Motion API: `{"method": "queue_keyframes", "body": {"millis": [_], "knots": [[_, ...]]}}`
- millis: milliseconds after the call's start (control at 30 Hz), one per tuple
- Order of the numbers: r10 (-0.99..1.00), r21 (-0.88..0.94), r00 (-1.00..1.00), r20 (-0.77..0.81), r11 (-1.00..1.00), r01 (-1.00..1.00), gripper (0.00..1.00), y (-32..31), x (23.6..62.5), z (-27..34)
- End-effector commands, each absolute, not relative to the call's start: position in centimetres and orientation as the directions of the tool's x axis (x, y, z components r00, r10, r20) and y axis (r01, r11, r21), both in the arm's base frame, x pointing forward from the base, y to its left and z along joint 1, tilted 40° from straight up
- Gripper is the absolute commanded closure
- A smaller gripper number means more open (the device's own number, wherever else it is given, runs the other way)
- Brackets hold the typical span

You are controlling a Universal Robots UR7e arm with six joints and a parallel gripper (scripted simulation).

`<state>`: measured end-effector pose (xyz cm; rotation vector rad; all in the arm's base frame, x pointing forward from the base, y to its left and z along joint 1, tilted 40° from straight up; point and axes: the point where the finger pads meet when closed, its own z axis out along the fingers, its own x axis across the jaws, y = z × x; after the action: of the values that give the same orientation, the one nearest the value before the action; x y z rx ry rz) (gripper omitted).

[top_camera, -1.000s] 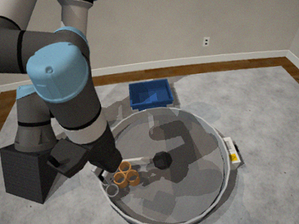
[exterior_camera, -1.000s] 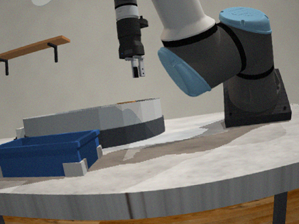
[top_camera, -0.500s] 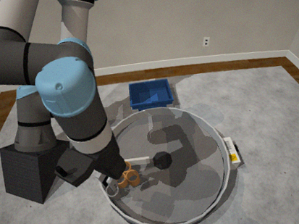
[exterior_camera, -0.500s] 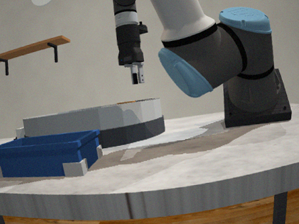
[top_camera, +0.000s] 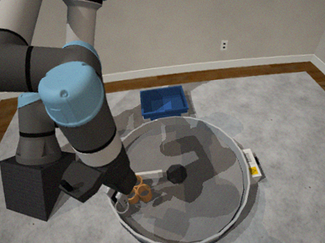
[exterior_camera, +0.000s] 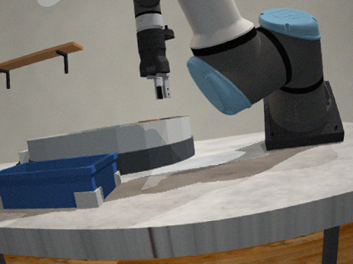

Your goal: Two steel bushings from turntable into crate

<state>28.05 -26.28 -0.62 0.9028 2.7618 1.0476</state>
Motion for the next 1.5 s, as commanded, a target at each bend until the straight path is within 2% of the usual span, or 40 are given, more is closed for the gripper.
{"method": "queue_keyframes", "body": {"millis": [0, 1467], "knots": [[0.541, 0.621, -0.828, 0.150, 0.600, 0.505, 0.52, -26.33, 28.05, -0.60], [0.541, 0.621, -0.828, 0.150, 0.600, 0.505, 0.55, -26.33, 28.05, -0.60]]}}
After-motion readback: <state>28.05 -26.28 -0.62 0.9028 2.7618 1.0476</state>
